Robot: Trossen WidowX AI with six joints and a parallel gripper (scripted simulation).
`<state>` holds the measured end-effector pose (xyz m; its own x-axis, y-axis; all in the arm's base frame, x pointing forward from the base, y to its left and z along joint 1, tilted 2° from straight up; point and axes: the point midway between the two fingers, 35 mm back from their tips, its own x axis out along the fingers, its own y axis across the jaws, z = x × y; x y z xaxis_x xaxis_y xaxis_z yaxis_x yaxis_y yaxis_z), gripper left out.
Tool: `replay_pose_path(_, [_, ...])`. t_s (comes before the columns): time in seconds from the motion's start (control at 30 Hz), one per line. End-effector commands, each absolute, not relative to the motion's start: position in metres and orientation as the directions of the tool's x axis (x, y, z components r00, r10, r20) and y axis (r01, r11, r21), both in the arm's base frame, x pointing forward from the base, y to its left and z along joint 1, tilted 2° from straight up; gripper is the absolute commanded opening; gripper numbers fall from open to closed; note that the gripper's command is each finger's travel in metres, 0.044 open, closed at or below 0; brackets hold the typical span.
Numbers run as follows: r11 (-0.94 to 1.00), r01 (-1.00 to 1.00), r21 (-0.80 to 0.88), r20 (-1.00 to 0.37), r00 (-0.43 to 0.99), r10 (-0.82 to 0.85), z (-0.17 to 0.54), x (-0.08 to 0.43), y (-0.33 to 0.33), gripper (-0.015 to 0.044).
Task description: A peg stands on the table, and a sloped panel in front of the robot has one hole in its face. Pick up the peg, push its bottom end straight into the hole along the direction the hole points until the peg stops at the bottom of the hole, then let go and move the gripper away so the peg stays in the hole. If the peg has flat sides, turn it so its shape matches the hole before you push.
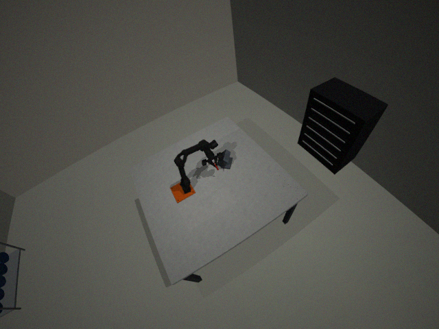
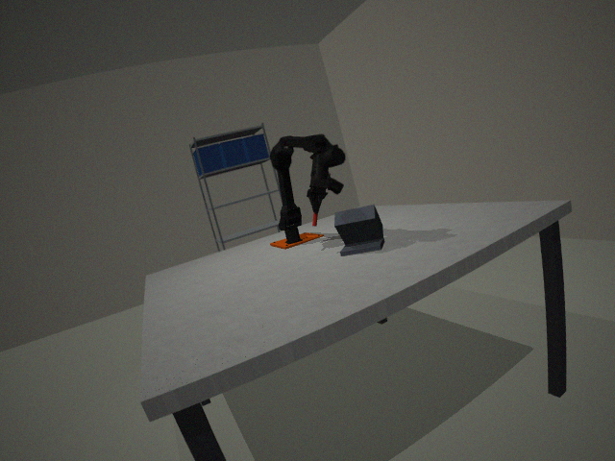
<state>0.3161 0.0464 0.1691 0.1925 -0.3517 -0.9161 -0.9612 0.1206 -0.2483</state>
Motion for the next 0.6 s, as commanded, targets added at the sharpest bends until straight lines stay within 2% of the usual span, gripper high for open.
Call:
replay_pose_path(0.0, [0.085,-0.963,-0.255,-0.909,0.209,-0.36,0.171,0.318,0.051,0.0])
replay_pose_path(0.57, [-0.047,-0.962,-0.27,-0.881,0.267,-0.39,0.175,0.323,0.073,0.0])
